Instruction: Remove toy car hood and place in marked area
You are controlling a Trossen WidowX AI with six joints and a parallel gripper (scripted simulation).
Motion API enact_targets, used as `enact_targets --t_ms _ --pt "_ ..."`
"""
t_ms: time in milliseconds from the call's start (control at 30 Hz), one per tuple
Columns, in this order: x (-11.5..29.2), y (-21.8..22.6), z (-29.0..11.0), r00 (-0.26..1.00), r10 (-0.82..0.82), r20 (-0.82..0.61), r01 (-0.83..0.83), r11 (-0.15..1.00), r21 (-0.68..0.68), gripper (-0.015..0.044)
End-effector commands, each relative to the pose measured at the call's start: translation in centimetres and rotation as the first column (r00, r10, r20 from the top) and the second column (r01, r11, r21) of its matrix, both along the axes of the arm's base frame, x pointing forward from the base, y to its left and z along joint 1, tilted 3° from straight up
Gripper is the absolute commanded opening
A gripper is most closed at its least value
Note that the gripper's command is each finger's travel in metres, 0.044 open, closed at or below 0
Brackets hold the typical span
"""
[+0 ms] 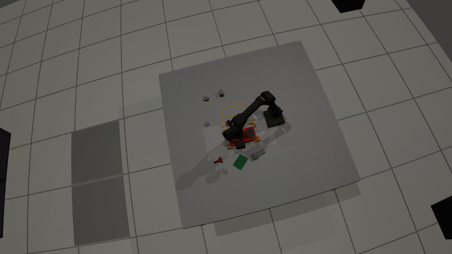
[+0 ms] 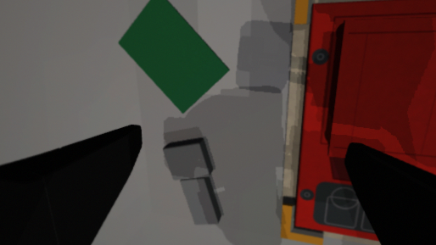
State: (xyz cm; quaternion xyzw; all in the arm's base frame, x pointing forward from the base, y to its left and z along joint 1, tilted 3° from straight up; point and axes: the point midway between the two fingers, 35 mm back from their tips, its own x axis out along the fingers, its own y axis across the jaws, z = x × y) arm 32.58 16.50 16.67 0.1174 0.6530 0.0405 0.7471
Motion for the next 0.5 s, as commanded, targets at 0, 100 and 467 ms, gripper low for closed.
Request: enact_targets --t_ms 0,100,467 --pt "0.4 -5.2 -2.2 0.998 0.044 -0.033 -0.048 0.987 -0.15 0.044" --pt "0.4 -7.7 -3.0 0.996 0.066 -0.057 -0.077 0.974 -0.215 0.044" --pt "0.4 -7.9 -3.1 0.996 0.068 -0.059 -0.079 0.973 -0.219 0.044"
